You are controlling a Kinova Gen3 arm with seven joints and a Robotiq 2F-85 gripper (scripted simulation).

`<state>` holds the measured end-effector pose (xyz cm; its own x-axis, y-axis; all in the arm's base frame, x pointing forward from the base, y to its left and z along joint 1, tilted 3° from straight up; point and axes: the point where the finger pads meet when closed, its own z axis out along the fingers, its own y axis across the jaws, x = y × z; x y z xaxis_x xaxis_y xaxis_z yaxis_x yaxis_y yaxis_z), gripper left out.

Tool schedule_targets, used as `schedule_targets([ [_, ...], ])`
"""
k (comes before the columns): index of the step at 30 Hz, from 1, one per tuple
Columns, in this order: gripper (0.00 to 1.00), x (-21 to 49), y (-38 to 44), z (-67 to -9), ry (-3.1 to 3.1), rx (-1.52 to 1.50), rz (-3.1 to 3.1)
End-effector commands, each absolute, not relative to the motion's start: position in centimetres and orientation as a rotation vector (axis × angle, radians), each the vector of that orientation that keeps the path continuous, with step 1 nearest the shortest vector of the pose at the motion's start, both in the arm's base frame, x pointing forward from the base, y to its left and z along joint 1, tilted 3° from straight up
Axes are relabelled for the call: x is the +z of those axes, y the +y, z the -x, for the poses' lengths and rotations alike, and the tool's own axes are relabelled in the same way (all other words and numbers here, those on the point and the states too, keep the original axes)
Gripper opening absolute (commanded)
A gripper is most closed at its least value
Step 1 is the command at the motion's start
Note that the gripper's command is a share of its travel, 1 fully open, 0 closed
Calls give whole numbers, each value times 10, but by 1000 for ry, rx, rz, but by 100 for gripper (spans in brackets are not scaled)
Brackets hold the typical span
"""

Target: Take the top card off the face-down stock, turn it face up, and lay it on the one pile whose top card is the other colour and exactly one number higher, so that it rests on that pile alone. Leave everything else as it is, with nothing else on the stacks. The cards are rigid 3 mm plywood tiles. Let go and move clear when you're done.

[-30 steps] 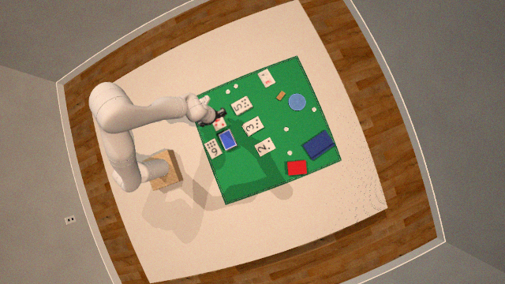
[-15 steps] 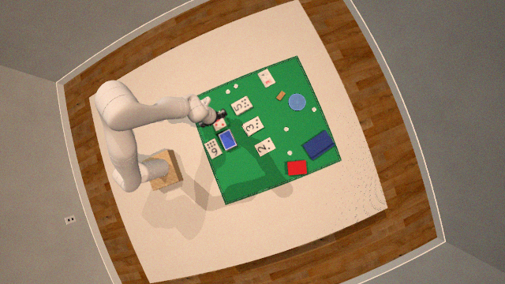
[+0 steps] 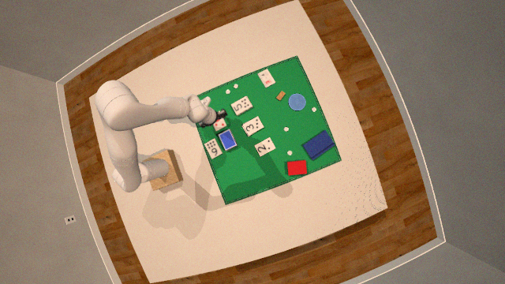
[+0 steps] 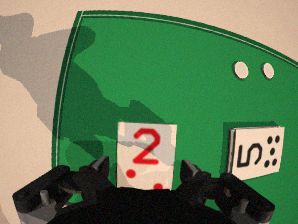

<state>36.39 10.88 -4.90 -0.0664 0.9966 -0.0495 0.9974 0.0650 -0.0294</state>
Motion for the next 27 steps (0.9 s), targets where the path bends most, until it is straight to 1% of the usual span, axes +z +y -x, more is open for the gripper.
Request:
schedule_targets([
  [1,85,-48,109,-364,2280,-84,-2135],
  [27,85,-52,109,-365,2280,-84,-2135],
])
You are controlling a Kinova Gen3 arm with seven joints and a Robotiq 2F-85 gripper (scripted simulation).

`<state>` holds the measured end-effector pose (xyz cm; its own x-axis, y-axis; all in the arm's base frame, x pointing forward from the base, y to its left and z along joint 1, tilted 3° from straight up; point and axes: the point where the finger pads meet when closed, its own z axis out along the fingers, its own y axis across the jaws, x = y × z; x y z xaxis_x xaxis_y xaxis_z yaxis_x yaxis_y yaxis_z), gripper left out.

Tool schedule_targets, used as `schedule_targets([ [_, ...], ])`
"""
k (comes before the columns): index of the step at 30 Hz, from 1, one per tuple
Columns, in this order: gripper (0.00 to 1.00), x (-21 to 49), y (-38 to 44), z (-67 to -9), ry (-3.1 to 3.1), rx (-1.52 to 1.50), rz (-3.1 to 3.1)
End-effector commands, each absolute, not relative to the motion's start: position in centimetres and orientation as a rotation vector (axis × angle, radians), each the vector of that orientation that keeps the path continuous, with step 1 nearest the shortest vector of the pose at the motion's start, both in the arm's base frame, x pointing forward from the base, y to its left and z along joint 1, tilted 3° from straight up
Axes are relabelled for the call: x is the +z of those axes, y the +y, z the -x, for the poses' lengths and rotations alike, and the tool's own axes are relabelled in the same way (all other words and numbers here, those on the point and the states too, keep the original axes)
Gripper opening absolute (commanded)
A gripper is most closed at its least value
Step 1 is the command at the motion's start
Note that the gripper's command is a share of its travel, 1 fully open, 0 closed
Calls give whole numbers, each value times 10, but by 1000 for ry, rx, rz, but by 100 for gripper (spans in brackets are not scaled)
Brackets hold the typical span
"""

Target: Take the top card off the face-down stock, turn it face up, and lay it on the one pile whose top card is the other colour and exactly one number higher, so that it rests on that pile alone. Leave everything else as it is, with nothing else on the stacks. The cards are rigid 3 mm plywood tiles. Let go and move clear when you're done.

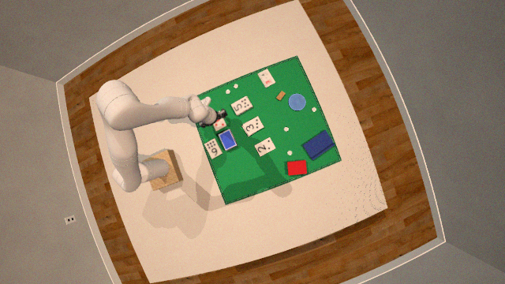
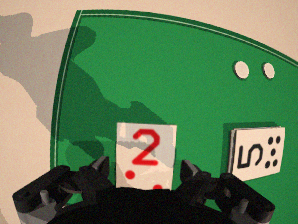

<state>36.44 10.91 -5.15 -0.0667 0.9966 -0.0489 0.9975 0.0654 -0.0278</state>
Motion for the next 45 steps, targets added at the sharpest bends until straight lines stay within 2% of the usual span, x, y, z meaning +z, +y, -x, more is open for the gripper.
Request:
schedule_targets([
  [1,85,-53,109,-365,2280,-84,-2135],
  [45,85,-61,109,-365,2280,-84,-2135],
])
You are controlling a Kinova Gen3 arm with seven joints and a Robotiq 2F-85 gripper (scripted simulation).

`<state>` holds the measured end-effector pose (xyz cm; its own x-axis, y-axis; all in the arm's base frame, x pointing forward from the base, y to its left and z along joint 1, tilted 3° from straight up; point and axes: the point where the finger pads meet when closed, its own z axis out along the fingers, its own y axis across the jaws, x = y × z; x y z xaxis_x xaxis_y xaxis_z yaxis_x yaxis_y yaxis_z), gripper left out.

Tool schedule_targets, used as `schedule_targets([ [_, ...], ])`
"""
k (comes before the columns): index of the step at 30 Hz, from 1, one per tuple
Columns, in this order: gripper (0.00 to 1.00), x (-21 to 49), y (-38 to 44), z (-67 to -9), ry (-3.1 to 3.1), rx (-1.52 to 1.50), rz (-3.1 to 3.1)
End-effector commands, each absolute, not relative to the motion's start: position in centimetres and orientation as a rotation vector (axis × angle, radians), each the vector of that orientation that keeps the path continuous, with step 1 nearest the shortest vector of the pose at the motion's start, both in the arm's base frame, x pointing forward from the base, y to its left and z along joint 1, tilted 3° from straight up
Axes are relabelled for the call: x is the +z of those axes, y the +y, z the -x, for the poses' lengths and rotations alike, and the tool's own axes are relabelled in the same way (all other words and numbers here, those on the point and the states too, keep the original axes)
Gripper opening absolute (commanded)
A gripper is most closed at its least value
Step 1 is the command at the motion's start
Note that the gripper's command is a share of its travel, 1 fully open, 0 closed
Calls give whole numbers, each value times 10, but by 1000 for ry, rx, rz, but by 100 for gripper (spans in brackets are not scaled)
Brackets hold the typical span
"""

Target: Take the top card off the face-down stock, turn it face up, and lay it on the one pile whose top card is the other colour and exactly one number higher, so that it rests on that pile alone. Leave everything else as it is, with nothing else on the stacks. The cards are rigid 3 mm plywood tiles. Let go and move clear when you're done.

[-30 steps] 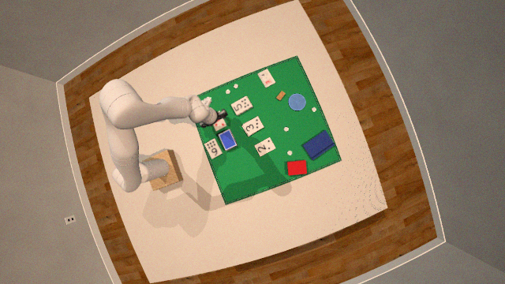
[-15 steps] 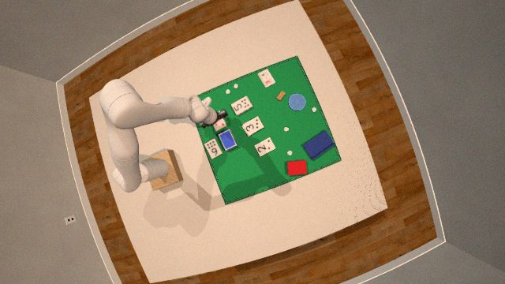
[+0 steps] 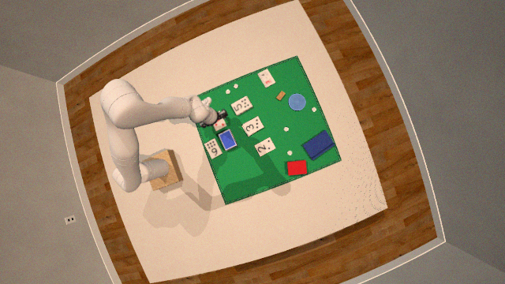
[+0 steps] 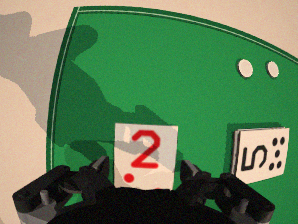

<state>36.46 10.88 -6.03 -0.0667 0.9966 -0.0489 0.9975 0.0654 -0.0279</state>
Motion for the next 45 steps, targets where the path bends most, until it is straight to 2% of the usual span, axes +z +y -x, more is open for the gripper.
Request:
schedule_targets([
  [1,85,-61,109,-365,2280,-84,-2135],
  [23,85,-61,109,-365,2280,-84,-2135],
  [24,72,-61,109,-365,2280,-84,-2135],
  [45,72,-61,109,-365,2280,-84,-2135],
])
